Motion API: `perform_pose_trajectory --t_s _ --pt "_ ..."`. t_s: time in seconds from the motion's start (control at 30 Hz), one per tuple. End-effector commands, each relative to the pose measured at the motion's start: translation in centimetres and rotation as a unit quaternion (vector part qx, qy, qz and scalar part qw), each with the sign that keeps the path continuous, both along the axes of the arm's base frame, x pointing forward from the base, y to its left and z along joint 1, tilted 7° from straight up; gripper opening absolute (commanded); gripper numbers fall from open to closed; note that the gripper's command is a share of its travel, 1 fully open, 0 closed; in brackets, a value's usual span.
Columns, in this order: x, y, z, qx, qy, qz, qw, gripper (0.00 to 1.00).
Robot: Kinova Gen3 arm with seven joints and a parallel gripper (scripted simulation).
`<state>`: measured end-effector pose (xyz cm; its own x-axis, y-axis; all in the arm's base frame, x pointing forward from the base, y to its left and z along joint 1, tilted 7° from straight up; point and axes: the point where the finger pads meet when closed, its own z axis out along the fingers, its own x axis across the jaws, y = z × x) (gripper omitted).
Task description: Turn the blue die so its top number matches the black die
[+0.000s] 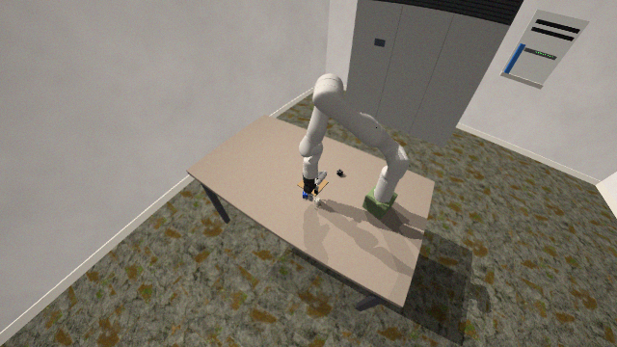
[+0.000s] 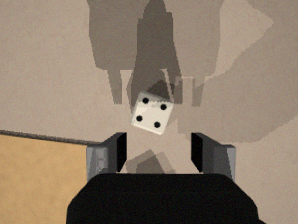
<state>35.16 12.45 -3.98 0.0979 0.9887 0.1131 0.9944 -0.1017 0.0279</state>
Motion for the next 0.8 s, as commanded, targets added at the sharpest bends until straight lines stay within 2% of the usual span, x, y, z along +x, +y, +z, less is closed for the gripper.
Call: perform_pose_trajectory --t_s 0.0,0.63,0.77 --pt "0.05 0.01 0.05 0.0 -0.001 0.0 1.0 1.0" --pt "0.06 0.01 0.05 0.0 -0.001 0.0 1.0 1.0" --pt "0.55 -0.04 0.07 0.0 -0.001 0.0 1.0 1.0"
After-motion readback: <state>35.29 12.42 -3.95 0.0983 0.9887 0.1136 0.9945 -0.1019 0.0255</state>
